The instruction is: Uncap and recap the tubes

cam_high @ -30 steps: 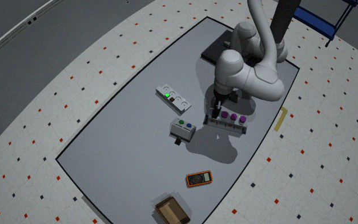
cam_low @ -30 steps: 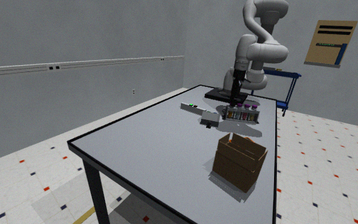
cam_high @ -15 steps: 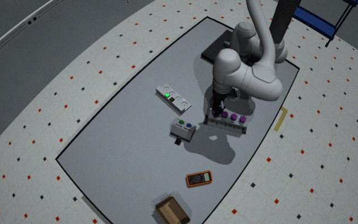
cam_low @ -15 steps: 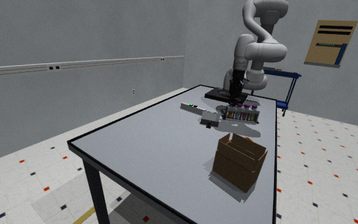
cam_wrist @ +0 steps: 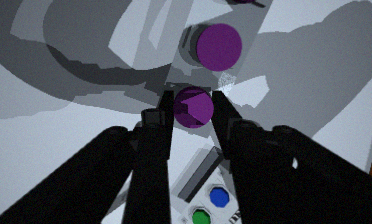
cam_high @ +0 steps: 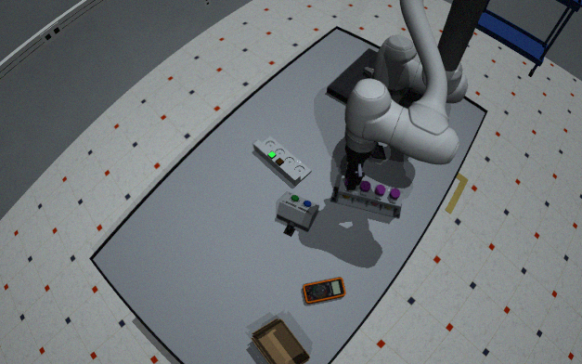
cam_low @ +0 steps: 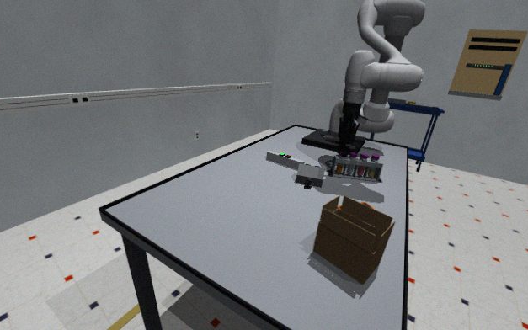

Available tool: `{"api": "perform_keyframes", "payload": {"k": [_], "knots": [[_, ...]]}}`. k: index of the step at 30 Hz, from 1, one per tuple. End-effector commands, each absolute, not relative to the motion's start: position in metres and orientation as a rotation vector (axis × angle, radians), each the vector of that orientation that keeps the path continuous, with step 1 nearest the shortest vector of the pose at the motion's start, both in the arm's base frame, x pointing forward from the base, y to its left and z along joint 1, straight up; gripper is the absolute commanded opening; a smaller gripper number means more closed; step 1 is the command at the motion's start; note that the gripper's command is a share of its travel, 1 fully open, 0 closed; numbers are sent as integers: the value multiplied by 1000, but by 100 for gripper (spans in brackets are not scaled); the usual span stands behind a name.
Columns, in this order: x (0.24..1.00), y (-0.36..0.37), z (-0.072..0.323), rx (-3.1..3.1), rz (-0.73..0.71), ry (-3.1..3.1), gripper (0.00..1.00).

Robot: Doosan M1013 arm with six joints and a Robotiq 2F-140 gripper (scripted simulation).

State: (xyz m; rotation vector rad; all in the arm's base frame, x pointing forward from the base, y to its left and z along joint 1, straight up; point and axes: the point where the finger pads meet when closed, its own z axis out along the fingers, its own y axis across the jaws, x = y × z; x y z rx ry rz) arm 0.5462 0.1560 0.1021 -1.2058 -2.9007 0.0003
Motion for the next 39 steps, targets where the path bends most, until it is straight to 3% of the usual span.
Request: {"api": "perform_keyframes", "payload": {"k": [1,14,22,23,39], "knots": [[547,156,103,-1392,2,-2819,30],[547,156,102,-2219,1,-2227,30],[547,156,102,-2241,1,-2205,30],[547,156,102,-2241,1,-2205,41],[547,156,114,-2241,1,-2205,41]]}}
